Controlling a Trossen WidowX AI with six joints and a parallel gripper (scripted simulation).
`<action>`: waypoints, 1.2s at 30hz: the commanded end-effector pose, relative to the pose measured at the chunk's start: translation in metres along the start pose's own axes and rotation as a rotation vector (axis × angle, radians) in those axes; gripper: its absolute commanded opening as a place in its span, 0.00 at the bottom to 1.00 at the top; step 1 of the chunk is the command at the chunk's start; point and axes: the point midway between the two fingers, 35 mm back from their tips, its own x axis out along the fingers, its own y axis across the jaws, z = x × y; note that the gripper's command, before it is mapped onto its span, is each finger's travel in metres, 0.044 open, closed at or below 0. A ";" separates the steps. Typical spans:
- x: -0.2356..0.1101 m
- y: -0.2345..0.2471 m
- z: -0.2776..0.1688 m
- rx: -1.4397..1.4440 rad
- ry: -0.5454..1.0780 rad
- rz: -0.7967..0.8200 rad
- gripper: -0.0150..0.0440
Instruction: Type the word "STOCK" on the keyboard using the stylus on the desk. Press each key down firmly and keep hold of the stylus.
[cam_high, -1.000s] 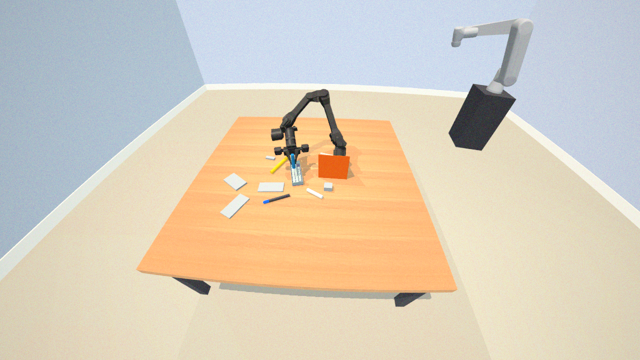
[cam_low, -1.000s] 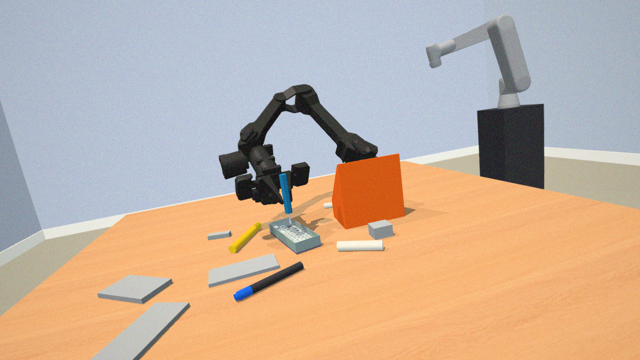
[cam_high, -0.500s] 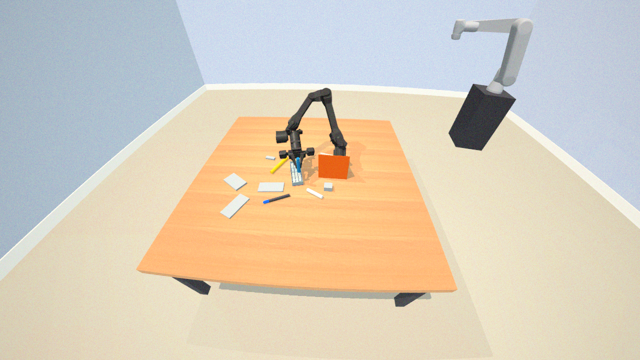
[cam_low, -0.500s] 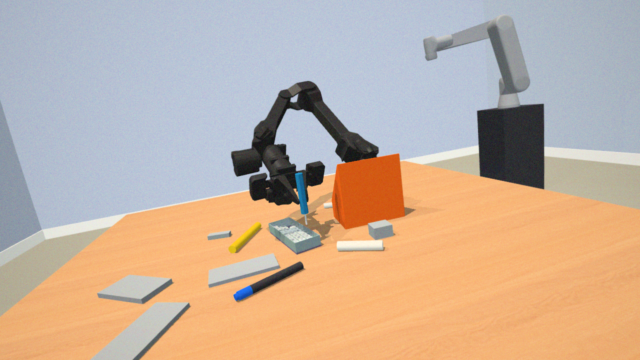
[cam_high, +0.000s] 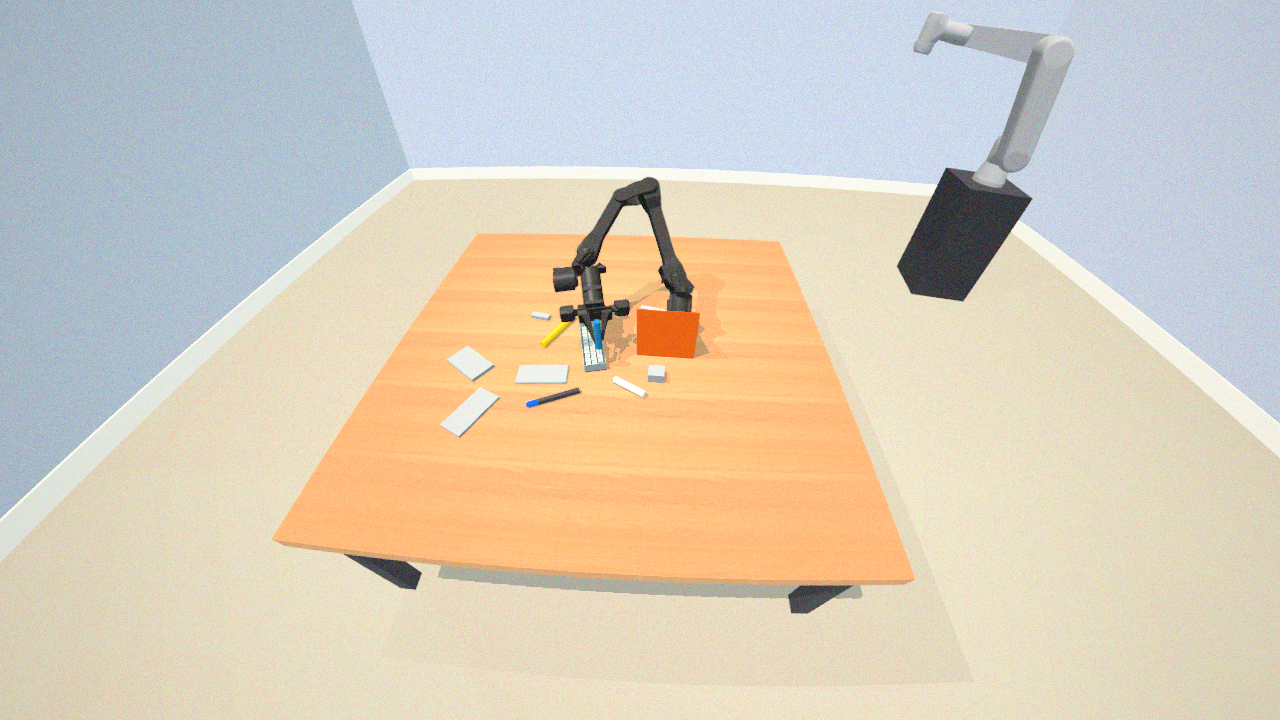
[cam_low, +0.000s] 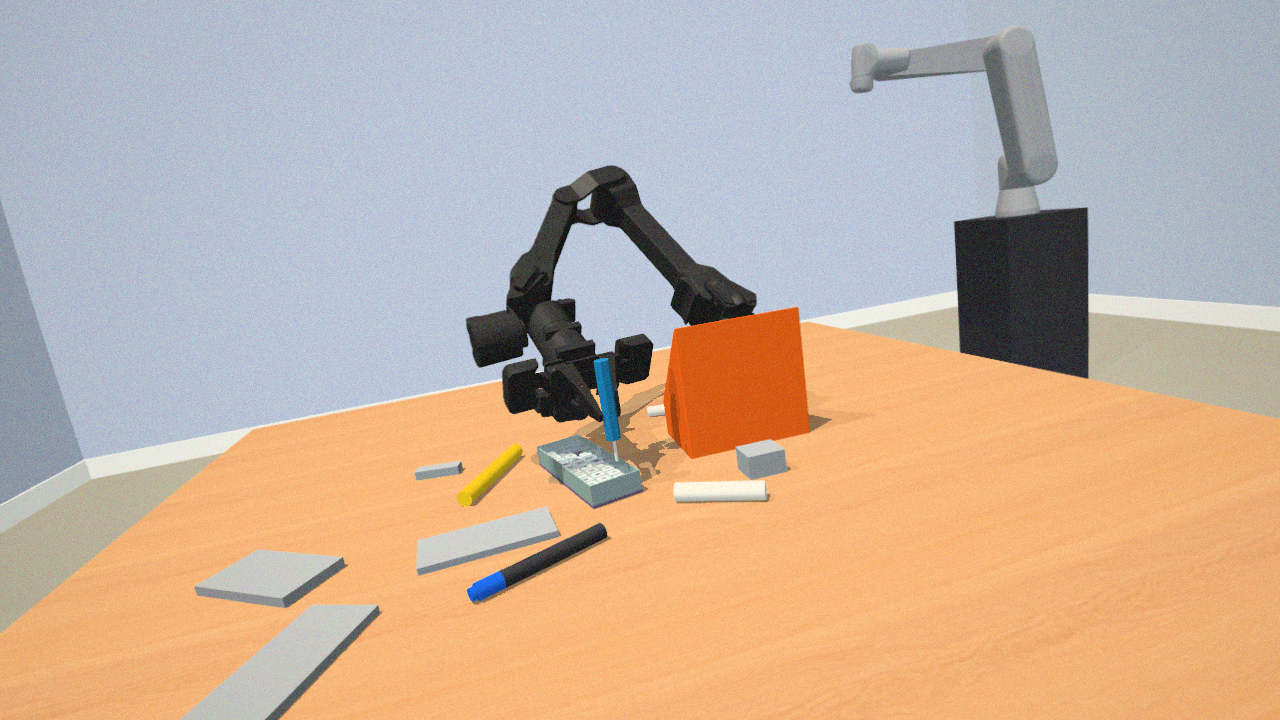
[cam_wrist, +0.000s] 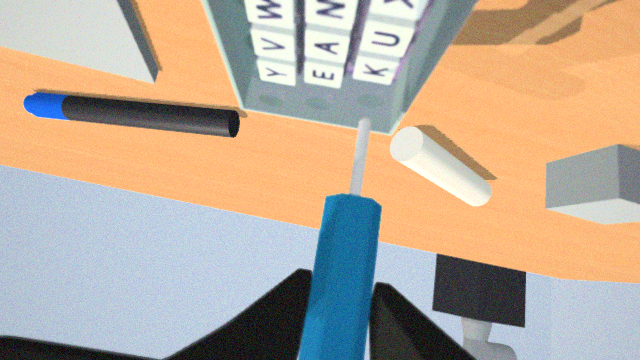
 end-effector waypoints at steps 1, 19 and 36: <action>0.003 -0.001 0.003 0.000 -0.003 -0.005 0.39; 0.005 -0.001 0.008 0.000 -0.004 -0.005 0.39; 0.008 -0.001 0.012 0.000 -0.004 -0.005 0.39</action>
